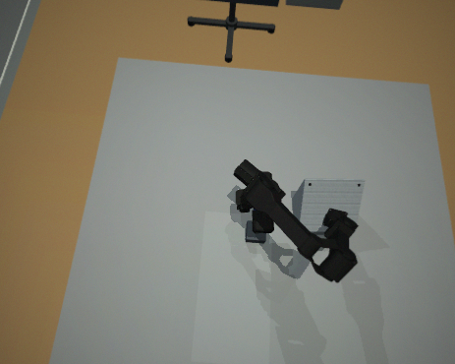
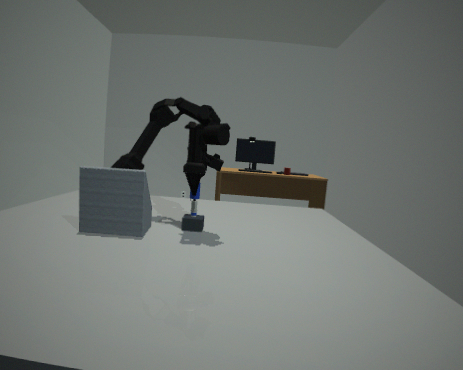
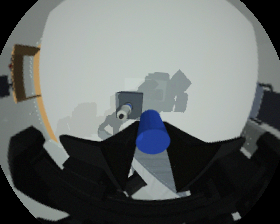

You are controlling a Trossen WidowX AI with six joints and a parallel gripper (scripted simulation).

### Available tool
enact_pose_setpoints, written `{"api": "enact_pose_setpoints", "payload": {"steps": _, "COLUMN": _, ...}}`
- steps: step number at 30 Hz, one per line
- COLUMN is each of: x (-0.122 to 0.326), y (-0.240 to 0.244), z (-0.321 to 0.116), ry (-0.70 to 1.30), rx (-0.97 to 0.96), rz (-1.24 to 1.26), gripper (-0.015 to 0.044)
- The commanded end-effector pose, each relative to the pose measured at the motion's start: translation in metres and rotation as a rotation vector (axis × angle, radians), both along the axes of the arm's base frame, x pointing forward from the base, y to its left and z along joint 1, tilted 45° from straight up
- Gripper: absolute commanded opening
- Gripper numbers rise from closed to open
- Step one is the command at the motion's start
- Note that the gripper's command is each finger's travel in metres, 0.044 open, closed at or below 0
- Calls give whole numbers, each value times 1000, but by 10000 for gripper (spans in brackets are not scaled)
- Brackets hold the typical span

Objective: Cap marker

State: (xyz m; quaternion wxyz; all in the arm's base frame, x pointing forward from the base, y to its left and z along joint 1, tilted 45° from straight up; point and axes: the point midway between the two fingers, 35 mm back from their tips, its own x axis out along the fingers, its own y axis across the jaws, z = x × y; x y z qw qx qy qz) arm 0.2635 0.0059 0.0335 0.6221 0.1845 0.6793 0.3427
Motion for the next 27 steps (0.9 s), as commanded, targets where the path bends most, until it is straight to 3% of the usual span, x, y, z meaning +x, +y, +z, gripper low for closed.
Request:
{"api": "enact_pose_setpoints", "payload": {"steps": 1, "x": -2, "y": 7, "z": 11, "ry": 4, "rx": 5, "rz": -2, "gripper": 0}}
{"api": "enact_pose_setpoints", "payload": {"steps": 11, "x": -9, "y": 24, "z": 41, "ry": 6, "rx": 10, "rz": -1, "gripper": 0}}
{"api": "enact_pose_setpoints", "payload": {"steps": 27, "x": -11, "y": 35, "z": 30, "ry": 5, "rx": 10, "rz": -1, "gripper": 0}}
